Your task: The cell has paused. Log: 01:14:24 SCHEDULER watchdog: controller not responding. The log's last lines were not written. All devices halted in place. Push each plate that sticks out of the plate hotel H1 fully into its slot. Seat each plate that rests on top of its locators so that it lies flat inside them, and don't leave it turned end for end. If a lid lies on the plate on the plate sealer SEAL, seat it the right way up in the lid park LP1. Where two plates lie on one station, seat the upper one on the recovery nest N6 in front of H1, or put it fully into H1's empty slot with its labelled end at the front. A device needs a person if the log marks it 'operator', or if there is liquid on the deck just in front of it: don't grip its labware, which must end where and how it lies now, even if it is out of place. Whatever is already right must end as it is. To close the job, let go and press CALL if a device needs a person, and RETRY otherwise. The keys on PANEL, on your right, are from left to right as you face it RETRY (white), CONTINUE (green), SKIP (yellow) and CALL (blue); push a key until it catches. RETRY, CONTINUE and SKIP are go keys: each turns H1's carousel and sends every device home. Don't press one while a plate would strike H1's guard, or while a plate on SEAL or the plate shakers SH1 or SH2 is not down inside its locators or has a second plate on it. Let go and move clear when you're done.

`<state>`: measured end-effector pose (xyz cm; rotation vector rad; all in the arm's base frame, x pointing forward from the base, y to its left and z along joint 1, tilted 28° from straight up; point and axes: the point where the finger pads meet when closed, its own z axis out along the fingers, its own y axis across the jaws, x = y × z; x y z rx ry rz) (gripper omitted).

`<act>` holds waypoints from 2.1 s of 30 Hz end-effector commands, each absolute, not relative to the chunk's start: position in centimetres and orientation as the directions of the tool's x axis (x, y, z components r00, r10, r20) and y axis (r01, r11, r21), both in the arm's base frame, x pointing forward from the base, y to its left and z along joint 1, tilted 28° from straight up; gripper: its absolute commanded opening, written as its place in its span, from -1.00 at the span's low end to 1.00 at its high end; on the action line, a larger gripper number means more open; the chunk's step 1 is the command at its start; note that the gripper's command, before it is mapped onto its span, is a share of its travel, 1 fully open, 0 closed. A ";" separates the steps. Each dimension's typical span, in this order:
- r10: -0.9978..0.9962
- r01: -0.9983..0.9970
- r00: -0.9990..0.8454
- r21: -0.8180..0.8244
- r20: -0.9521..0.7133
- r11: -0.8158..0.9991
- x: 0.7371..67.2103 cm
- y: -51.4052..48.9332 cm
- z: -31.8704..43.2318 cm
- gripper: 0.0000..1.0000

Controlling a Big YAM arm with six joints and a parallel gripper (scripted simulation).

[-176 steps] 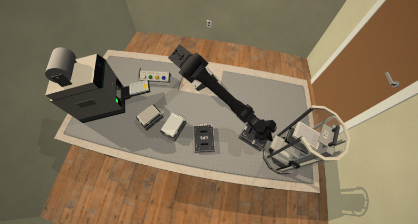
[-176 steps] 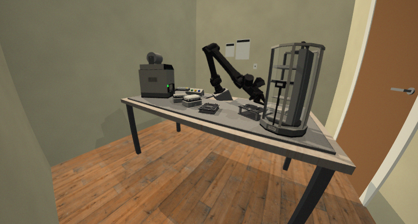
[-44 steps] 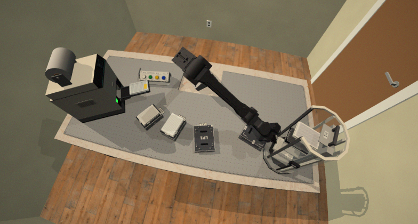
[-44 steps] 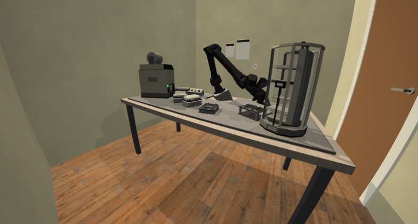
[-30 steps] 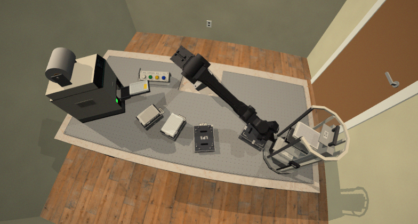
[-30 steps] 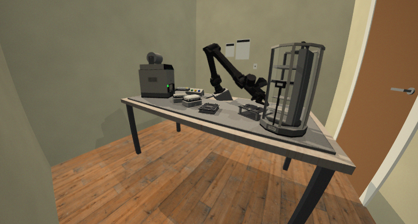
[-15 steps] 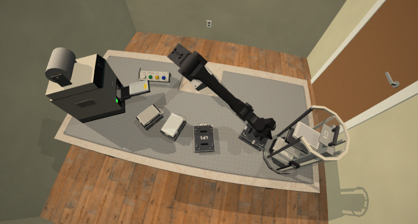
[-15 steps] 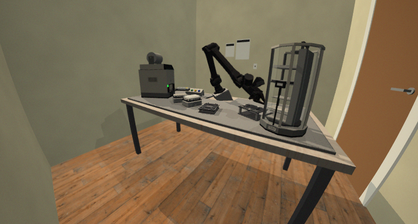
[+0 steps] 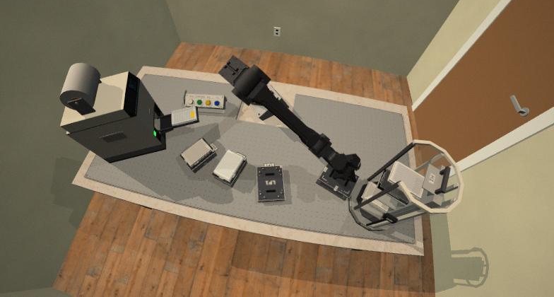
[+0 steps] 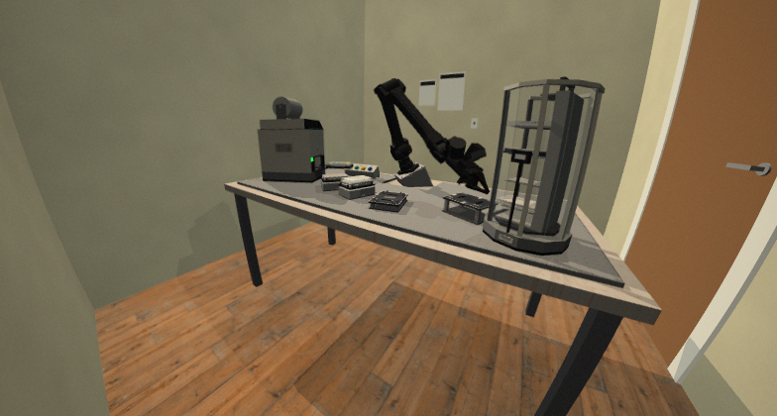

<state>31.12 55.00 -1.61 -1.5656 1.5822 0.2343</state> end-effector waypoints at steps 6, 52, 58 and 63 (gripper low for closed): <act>-0.697 -0.869 0.179 -0.444 -0.694 0.219 32.3 53.7 0.2 -1.00; -0.712 -0.875 0.168 -0.436 -0.681 0.211 30.2 47.7 -0.2 -1.00; -0.712 -0.875 0.168 -0.436 -0.681 0.211 30.2 47.7 -0.2 -1.00; -0.712 -0.875 0.168 -0.436 -0.681 0.211 30.2 47.7 -0.2 -1.00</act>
